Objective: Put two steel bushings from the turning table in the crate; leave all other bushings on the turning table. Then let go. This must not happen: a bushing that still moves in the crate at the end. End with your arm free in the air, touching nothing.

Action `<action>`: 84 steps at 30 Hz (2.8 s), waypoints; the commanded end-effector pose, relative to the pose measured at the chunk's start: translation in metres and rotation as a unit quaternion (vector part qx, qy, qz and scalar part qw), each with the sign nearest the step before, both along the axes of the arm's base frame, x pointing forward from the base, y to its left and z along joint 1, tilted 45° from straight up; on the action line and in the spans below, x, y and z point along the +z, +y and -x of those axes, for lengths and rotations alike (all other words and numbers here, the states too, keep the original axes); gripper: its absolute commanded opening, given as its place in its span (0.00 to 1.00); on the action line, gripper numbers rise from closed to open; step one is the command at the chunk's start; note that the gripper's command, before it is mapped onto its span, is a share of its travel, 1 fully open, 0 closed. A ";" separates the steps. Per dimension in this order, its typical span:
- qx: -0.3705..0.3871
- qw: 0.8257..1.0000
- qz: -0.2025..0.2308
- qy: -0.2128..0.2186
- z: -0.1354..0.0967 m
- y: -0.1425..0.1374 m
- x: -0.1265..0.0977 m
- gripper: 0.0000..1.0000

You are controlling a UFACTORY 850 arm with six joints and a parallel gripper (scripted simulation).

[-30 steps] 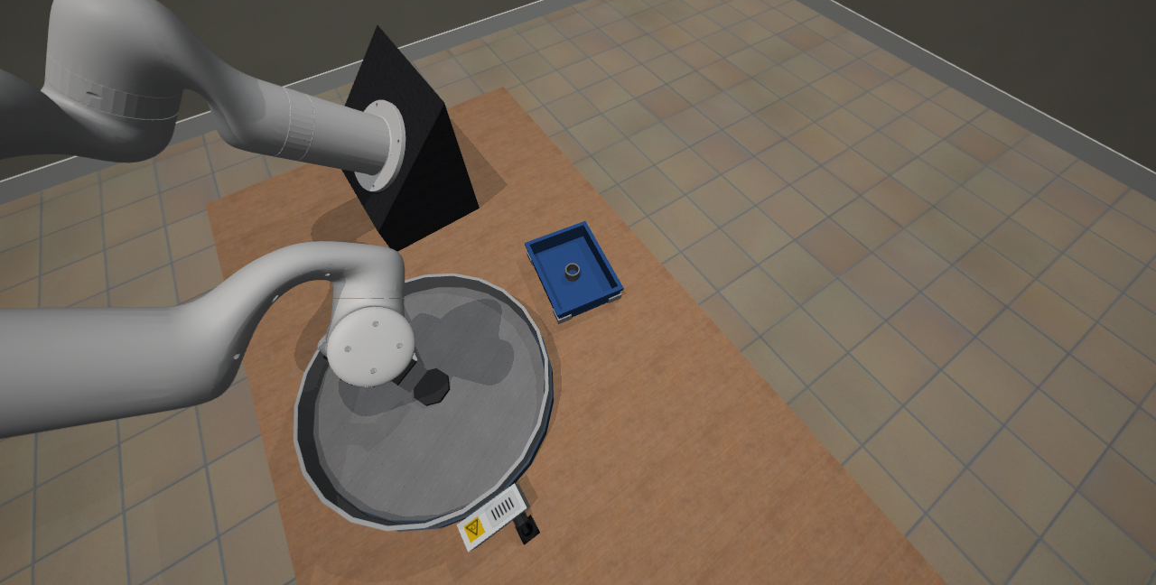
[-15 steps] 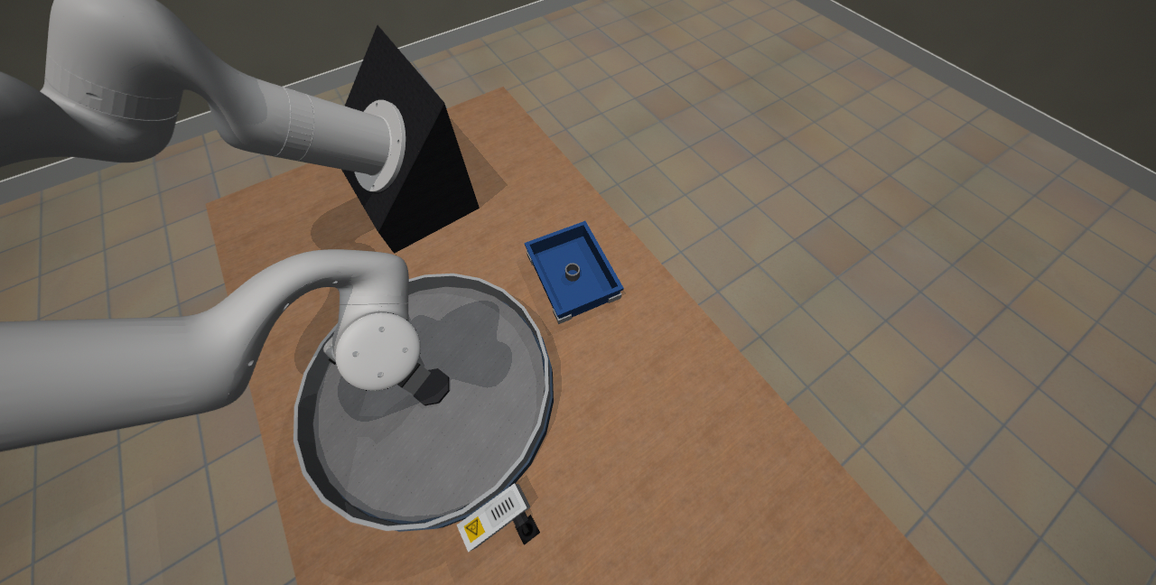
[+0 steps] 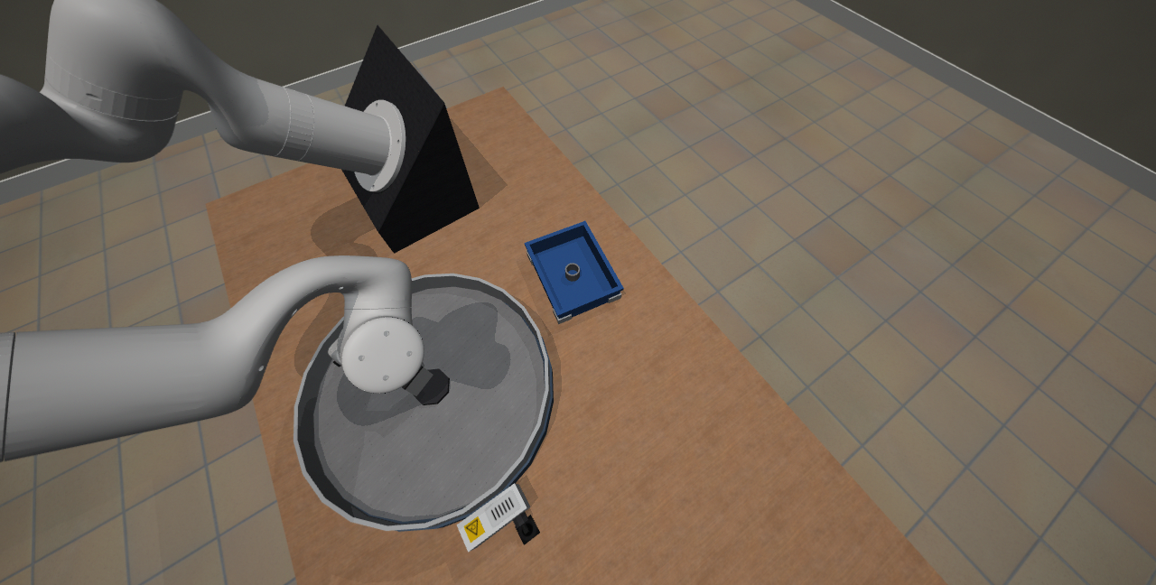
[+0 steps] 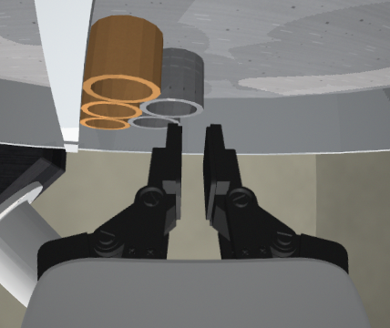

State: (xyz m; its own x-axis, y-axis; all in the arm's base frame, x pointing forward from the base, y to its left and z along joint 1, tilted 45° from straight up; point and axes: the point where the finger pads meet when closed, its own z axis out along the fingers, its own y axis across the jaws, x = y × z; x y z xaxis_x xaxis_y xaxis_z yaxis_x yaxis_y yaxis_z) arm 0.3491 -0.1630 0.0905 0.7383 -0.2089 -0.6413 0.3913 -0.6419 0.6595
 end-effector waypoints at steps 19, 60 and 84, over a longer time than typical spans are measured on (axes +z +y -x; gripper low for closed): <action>0.000 1.000 0.000 -0.001 -0.001 -0.005 -0.005 0.13; 0.000 1.000 0.000 -0.001 -0.002 -0.011 -0.012 0.00; 0.000 1.000 0.000 -0.001 -0.002 -0.011 -0.011 0.00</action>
